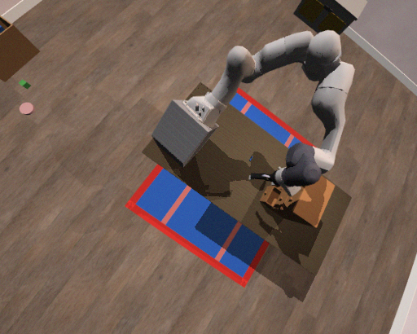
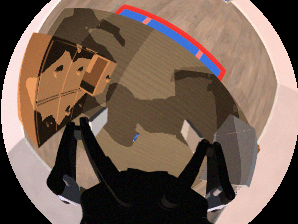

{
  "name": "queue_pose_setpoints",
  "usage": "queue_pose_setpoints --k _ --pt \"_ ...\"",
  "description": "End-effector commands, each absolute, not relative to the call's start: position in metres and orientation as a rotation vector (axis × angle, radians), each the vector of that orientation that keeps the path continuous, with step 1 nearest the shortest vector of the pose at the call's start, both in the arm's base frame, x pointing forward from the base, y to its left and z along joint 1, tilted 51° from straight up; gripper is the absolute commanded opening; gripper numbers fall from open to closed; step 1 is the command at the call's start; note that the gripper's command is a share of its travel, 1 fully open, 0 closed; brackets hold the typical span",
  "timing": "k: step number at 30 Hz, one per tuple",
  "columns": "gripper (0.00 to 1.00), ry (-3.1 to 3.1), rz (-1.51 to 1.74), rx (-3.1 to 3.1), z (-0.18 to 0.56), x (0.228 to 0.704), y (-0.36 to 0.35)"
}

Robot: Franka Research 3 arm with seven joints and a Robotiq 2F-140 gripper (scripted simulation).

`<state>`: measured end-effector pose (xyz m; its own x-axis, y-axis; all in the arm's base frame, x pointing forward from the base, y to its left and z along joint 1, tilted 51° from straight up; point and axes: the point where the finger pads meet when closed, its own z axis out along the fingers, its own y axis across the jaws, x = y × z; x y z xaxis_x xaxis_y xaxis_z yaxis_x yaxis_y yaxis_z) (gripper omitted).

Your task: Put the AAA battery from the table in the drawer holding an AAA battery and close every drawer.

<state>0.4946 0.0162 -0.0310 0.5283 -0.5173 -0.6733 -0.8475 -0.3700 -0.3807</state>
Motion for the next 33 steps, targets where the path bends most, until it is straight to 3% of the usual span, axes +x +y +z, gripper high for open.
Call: queue_pose_setpoints --k 1,33 --pt "1.0 1.352 0.714 -1.938 -0.03 0.492 0.017" --pt "1.0 2.095 1.044 -1.391 -0.033 0.453 0.01"
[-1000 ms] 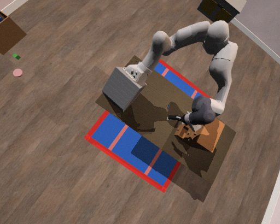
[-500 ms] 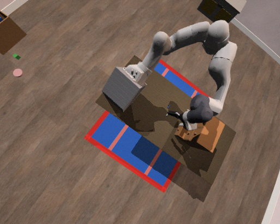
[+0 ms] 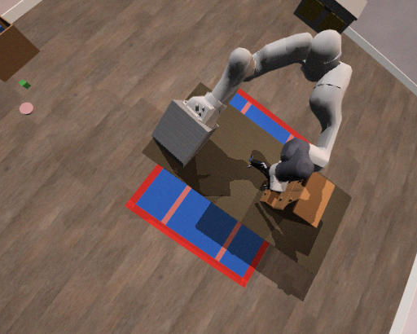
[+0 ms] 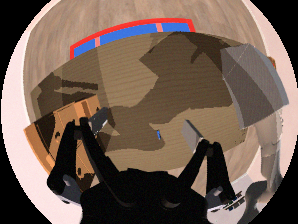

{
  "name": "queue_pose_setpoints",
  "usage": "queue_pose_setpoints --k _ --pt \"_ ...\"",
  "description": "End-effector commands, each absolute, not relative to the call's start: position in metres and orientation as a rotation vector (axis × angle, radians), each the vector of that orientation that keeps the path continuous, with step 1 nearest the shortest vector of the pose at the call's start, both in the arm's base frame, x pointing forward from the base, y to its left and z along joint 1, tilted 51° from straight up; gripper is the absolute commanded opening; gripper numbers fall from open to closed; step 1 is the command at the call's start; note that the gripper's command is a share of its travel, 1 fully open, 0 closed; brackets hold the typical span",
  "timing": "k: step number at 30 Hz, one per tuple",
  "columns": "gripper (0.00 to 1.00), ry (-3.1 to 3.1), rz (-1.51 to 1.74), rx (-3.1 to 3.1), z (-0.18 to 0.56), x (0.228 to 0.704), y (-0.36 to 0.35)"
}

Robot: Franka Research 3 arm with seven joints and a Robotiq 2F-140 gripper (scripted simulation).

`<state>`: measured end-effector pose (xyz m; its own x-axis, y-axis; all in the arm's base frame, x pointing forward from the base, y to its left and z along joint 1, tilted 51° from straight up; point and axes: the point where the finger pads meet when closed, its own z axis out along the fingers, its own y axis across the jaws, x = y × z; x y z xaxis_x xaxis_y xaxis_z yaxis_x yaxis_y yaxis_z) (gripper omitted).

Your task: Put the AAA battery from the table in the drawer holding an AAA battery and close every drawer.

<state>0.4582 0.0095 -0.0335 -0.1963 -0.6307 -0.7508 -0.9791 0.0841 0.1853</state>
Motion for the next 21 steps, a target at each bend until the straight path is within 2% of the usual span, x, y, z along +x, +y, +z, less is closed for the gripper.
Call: queue_pose_setpoints --k 1,21 --pt "1.0 2.095 1.044 -1.391 -0.033 0.453 0.01" --pt "1.0 2.5 1.218 -0.882 -0.034 0.428 0.007"
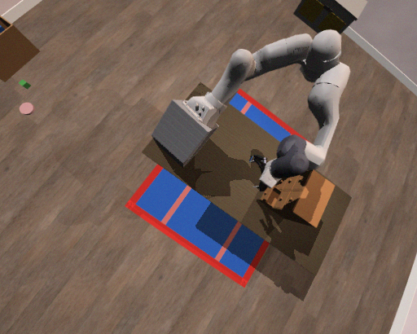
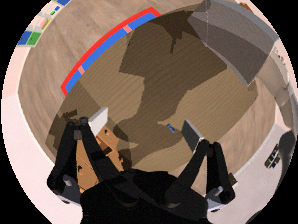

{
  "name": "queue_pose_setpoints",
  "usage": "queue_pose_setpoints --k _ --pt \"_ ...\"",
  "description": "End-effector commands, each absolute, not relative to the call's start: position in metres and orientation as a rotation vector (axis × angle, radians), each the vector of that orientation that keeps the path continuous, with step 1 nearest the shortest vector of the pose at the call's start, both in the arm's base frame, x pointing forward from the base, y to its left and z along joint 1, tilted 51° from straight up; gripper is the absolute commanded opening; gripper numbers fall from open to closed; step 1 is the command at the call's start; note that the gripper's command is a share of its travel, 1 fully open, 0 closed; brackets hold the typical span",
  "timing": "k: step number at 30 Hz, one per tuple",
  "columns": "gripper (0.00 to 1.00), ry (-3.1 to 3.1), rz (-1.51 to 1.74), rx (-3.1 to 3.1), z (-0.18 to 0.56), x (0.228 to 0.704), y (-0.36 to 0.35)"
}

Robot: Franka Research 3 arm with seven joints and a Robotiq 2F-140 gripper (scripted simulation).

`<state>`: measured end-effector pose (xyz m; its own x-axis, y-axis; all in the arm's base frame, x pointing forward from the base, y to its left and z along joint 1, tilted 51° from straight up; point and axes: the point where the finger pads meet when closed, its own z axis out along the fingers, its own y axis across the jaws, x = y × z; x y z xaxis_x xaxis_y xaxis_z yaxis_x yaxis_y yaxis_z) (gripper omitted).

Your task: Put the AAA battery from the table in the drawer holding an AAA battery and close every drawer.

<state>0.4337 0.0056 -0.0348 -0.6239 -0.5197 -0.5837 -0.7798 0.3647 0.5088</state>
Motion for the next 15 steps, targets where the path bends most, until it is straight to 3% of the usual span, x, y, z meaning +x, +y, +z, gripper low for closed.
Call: queue_pose_setpoints --k 1,15 --pt "1.0 2.5 1.218 -0.882 -0.034 0.428 0.007" --pt "1.0 2.674 1.292 -0.57 -0.035 0.415 0.006"
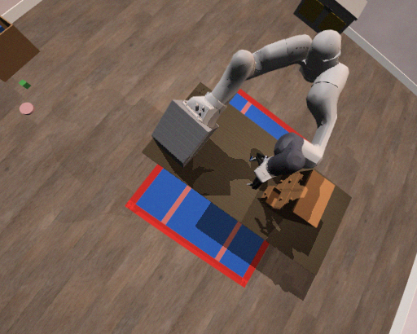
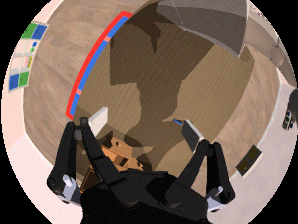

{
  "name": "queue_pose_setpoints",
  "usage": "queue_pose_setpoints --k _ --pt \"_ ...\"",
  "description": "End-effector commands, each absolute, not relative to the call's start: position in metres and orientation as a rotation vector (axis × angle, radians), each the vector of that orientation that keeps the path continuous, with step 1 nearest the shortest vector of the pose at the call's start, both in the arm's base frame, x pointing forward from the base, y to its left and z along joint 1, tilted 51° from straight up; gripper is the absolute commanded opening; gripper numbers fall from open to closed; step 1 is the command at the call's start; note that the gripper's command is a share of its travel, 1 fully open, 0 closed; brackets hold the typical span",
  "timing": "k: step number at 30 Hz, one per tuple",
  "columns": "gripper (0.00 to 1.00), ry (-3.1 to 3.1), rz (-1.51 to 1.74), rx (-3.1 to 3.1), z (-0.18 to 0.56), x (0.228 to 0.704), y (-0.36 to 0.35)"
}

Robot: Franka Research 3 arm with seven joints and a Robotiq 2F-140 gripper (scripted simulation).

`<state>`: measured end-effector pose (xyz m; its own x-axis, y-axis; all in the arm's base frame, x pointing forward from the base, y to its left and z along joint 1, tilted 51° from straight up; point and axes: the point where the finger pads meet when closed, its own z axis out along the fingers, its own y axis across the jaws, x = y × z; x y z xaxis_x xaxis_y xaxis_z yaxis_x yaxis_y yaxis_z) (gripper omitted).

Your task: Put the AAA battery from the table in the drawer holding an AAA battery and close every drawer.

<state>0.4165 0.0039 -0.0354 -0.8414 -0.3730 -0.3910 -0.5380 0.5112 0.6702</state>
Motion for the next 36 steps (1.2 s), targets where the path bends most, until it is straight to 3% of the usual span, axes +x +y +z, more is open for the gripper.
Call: queue_pose_setpoints --k 1,36 --pt "1.0 2.71 1.307 -0.492 -0.035 0.412 0.006" --pt "1.0 2.66 1.302 -0.186 -0.041 0.417 0.017"
